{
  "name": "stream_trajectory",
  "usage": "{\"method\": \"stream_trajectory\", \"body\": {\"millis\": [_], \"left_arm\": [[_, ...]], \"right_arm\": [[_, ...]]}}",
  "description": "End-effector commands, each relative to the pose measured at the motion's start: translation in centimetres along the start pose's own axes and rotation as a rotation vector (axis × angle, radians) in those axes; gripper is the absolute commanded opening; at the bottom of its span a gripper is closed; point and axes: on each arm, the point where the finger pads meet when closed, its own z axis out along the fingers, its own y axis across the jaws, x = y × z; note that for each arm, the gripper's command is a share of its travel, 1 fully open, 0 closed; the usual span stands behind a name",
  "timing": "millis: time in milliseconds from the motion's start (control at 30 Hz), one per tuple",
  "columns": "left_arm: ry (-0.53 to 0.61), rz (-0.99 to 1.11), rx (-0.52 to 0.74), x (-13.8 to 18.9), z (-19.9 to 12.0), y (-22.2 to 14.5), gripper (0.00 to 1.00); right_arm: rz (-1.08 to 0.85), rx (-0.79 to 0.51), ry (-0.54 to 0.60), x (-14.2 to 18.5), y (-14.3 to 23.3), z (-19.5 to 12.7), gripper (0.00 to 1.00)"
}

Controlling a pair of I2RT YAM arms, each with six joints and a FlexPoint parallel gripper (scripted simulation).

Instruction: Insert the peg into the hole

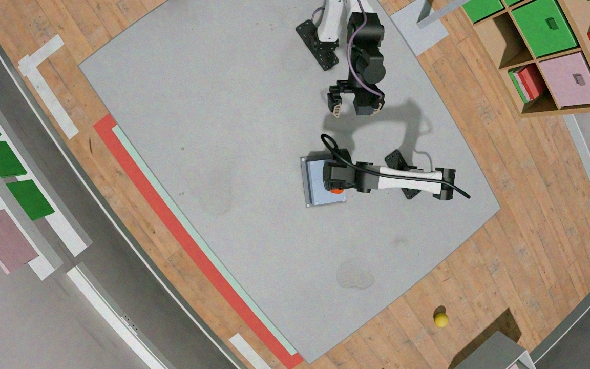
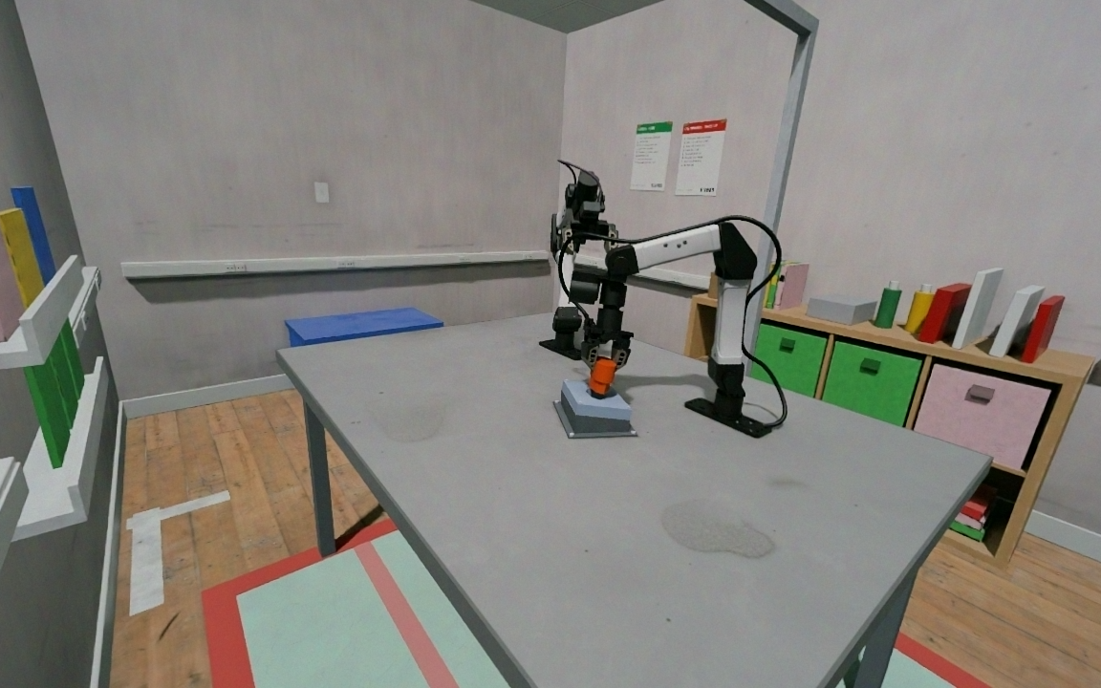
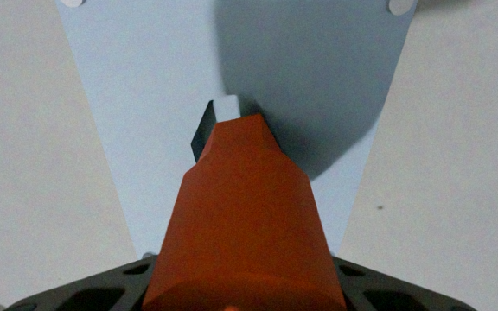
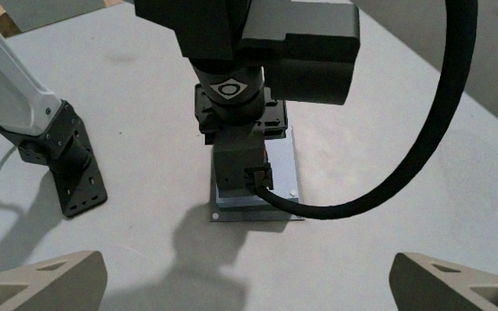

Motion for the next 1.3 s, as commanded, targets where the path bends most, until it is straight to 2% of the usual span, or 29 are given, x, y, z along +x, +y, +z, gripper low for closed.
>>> {"method": "stream_trajectory", "body": {"millis": [0,233,367,533,1267], "left_arm": [[0.011,-0.001,-0.035,0.2,-0.4,1.0,0.34],[0.003,-0.008,-0.074,0.1,-0.8,1.8,0.34],[0.011,0.009,-0.035,-0.2,-0.1,0.6,0.34],[0.008,0.001,-0.062,-0.4,-0.4,1.8,0.34],[0.009,-0.020,-0.056,0.0,0.6,1.1,0.34]], "right_arm": [[0.010,0.003,-0.012,-0.6,0.0,-0.6,1.00],[0.010,0.003,-0.012,-0.6,0.0,-0.6,1.00],[0.010,0.003,-0.012,-0.6,0.0,-0.6,1.00],[0.010,0.003,-0.012,-0.6,0.0,-0.6,1.00],[0.010,0.003,-0.012,-0.6,0.0,-0.6,1.00]]}}
